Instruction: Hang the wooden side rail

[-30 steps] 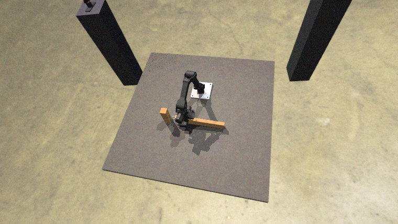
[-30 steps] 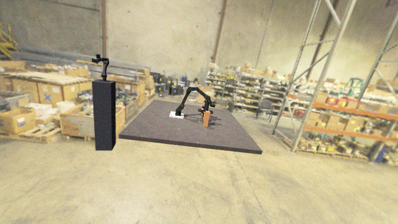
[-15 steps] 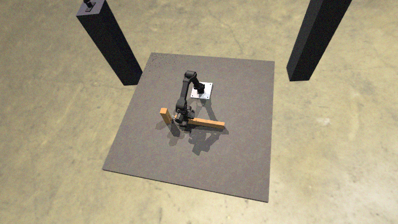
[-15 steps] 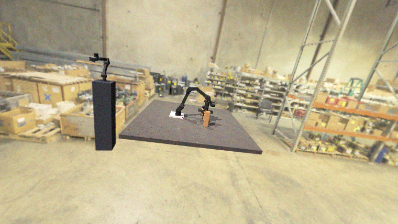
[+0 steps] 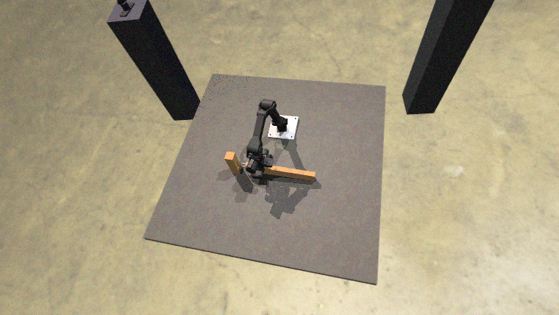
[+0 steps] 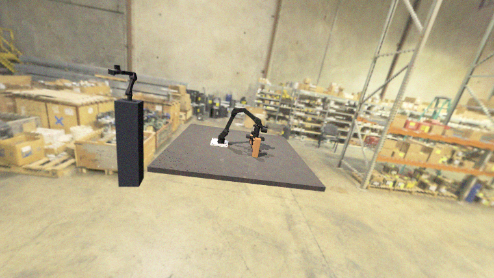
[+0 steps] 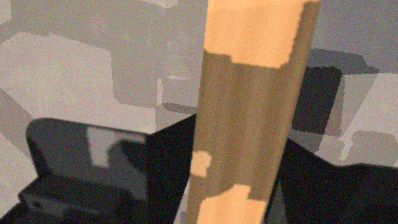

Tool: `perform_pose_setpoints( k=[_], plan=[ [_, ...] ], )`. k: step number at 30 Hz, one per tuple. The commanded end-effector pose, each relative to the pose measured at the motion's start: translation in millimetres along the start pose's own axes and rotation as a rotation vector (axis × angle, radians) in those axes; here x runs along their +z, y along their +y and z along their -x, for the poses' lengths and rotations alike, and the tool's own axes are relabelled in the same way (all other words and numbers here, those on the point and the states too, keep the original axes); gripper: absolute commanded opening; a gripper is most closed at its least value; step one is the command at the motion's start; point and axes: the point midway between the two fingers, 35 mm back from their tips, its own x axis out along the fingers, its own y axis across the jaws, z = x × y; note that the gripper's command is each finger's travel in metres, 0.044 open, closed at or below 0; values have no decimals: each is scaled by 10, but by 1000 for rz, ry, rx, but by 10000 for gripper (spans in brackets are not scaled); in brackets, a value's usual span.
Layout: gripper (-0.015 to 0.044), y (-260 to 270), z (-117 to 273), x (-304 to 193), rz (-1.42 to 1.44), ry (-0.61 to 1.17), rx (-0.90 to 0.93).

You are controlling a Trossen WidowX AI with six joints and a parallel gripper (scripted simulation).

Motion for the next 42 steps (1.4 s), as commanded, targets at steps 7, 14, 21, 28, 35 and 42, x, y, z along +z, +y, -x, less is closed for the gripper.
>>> perform_pose_setpoints(
  k=[7,14,21,28,35,42],
  plan=[
    [0,-41,53,-18,1,2,-21],
    [0,-49,46,-26,1,2,-21],
    [0,-57,38,-34,1,2,-21],
    [0,-55,31,-41,1,2,-21],
    [0,-47,23,-49,1,2,-21],
    [0,-39,15,-57,1,2,-21]
  ],
)
